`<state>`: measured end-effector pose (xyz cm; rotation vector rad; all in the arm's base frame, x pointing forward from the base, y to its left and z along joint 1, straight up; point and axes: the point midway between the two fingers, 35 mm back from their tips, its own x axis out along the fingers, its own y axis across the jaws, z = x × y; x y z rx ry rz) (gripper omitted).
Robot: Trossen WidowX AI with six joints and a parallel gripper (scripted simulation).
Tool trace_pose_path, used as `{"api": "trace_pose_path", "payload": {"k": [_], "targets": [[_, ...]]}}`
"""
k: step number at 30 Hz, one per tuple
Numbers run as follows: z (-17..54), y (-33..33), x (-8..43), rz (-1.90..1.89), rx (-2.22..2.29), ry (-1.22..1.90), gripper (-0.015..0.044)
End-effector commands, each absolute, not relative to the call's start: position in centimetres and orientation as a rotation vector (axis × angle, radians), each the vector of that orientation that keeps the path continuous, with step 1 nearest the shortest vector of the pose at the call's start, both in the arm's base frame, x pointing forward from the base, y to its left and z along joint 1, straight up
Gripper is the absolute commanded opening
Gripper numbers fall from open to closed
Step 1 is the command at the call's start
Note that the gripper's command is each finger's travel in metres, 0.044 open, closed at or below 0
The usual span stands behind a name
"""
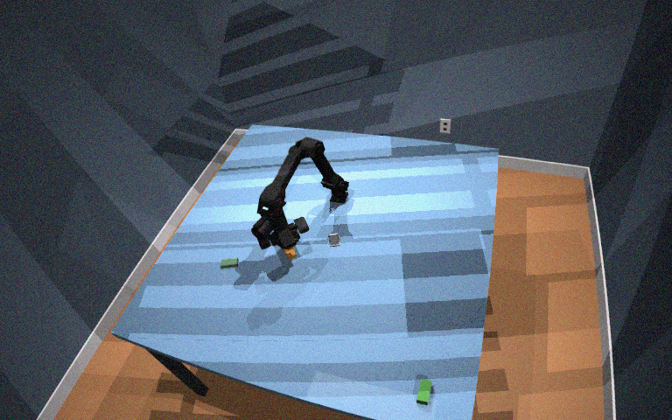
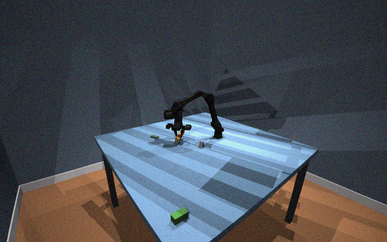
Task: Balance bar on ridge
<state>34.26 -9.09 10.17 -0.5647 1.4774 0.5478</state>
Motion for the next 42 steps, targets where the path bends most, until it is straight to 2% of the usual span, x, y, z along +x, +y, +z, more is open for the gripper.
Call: {"api": "trace_pose_path", "payload": {"k": [1,16,42], "targets": [[11.7,-9.1,34.4,0.544,-0.574,1.469,0.0],[14.7,-8.8,33.9,0.542,-0.572,1.471,0.0],[14.9,1.0,30.8,0.402,-0.412,1.503,0.0]]}}
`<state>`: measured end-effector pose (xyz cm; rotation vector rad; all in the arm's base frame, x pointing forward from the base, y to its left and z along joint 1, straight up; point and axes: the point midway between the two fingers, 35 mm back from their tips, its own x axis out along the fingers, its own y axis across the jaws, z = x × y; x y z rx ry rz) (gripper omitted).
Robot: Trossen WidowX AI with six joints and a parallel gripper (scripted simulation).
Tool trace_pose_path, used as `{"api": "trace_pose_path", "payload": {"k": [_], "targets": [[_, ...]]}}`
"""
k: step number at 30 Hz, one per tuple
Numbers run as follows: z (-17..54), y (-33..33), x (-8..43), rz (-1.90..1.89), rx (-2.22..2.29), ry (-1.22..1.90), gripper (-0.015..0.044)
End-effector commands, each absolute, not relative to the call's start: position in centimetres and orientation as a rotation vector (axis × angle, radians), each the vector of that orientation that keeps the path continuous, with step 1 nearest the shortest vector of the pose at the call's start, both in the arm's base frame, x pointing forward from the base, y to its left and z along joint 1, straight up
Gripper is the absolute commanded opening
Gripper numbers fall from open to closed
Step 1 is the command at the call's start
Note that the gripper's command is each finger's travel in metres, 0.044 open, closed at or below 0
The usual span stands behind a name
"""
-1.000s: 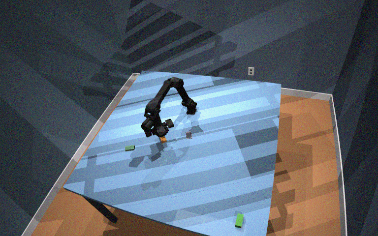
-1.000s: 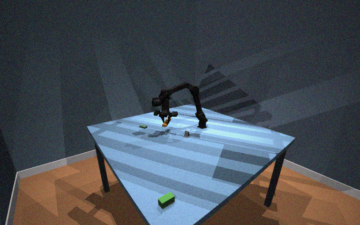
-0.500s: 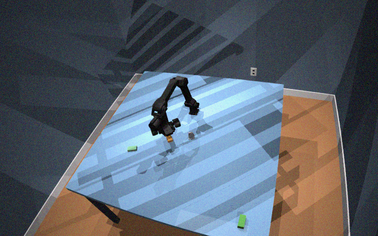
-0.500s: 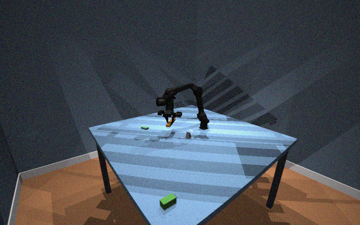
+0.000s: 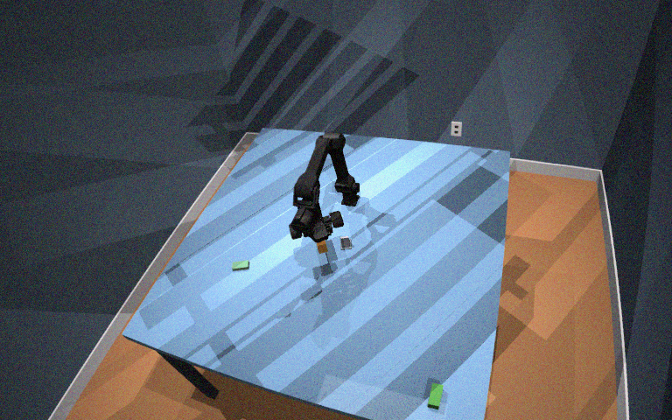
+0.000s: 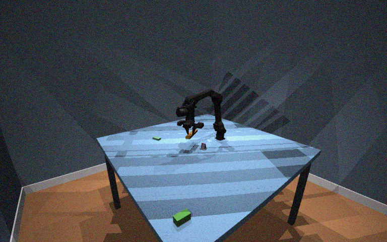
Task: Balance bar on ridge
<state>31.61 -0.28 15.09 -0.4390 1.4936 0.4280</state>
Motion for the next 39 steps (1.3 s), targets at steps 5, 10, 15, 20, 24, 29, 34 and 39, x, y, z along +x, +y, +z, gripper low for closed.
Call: {"api": "trace_pose_path", "payload": {"k": [5,10,15,20,24,29,34,39], "targets": [[14.9,2.7,29.9,0.372,-0.379,1.51,0.0],[14.8,4.3,28.8,0.341,-0.344,1.516,0.0],[14.7,5.8,27.5,0.308,-0.308,1.522,0.0],[14.6,6.8,26.5,0.28,-0.277,1.526,0.0],[14.5,6.9,26.5,0.279,-0.276,1.527,0.0],[13.7,6.9,26.5,0.279,-0.276,1.527,0.0],[12.9,7.0,26.5,0.279,-0.276,1.527,0.0],[12.1,6.9,26.6,0.279,-0.276,1.527,0.0]]}}
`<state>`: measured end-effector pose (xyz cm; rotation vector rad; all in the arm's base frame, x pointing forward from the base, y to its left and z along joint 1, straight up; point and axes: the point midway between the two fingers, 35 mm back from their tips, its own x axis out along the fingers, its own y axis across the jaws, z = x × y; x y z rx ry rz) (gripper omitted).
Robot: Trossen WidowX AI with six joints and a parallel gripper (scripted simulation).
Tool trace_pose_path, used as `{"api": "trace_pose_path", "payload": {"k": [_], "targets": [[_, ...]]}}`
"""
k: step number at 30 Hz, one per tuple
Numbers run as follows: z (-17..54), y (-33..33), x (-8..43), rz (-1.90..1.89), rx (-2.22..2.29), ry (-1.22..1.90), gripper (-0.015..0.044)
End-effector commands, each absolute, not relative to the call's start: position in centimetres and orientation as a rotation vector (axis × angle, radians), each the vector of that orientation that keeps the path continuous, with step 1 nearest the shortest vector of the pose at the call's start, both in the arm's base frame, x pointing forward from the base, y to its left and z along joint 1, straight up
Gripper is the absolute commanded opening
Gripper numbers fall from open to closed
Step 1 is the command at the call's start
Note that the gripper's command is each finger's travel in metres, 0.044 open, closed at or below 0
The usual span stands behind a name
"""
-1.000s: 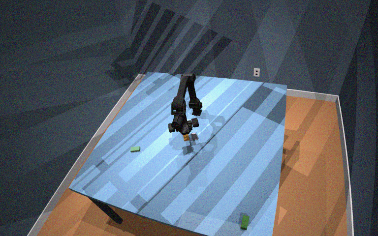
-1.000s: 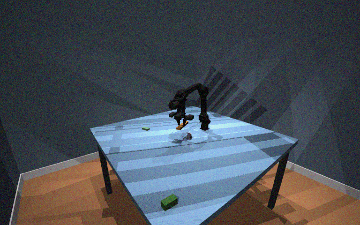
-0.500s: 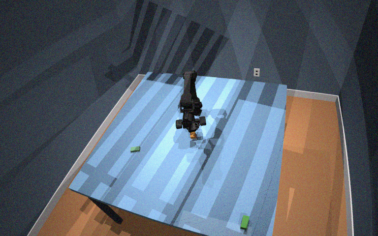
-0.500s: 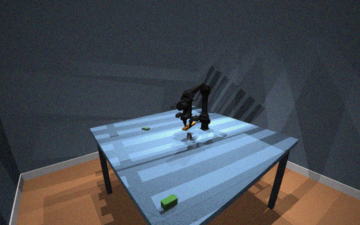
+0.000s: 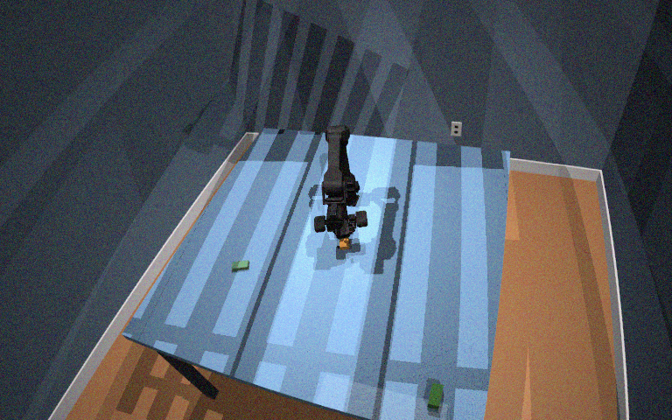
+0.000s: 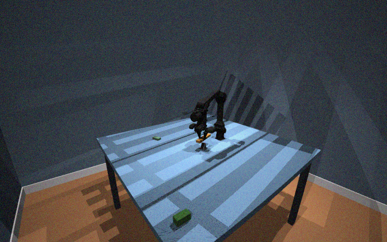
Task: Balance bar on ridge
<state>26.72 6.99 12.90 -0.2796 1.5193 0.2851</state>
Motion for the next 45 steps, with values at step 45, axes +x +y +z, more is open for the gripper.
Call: {"api": "trace_pose_path", "payload": {"k": [45], "targets": [[10.3,6.7,26.6,0.279,-0.276,1.527,0.0]]}}
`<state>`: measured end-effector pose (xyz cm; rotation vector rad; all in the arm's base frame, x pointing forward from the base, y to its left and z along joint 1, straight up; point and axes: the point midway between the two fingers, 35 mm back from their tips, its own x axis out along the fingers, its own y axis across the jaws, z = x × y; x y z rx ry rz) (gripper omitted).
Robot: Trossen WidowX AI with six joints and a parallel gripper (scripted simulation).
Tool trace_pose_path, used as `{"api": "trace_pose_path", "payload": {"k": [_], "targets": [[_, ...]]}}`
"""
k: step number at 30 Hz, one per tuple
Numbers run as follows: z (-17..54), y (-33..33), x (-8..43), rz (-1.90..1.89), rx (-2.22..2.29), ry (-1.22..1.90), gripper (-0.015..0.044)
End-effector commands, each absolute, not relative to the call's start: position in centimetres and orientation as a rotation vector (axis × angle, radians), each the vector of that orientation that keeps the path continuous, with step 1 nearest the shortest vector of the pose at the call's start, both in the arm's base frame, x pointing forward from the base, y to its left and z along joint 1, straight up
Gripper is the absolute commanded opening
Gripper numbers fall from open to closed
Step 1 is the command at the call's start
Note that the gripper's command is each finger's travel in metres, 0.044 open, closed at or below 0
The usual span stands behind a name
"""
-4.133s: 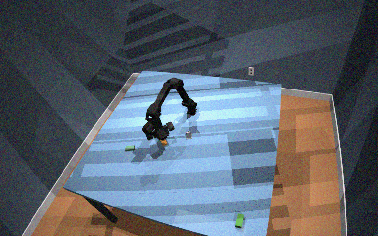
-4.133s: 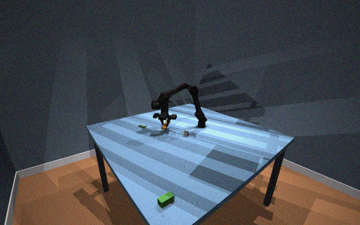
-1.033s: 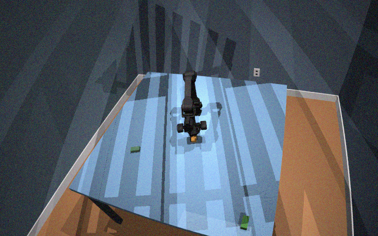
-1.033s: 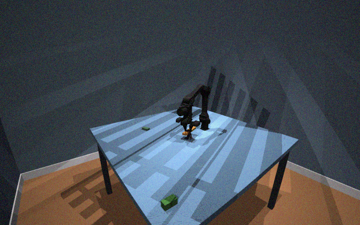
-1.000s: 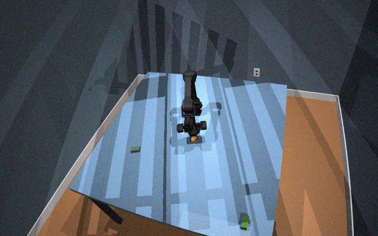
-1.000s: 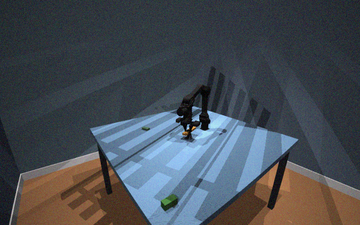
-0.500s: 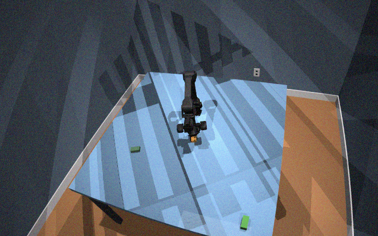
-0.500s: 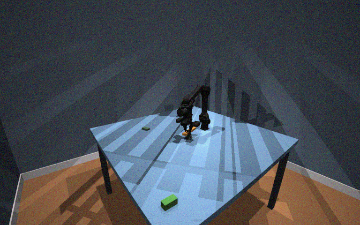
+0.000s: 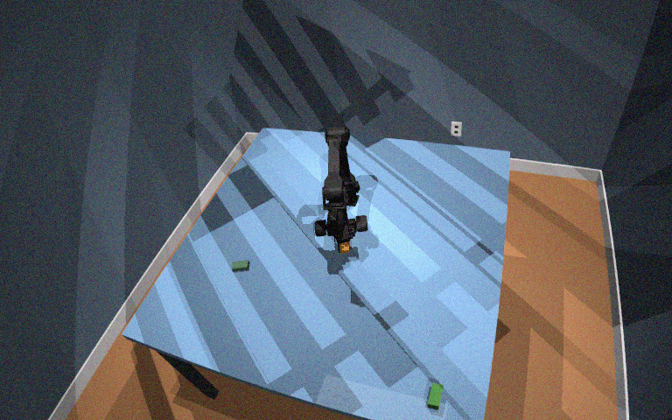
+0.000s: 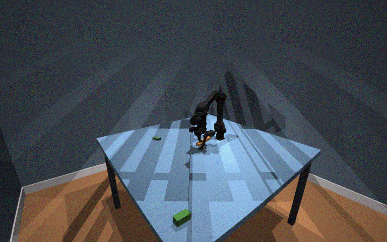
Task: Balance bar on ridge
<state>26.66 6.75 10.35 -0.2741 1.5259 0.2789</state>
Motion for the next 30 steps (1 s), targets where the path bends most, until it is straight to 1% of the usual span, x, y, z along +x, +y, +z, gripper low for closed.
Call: {"api": "trace_pose_path", "payload": {"k": [1,30], "targets": [[10.24,6.72,26.63,0.279,-0.276,1.527,0.0],[10.0,6.72,26.63,0.279,-0.276,1.527,0.0]]}}
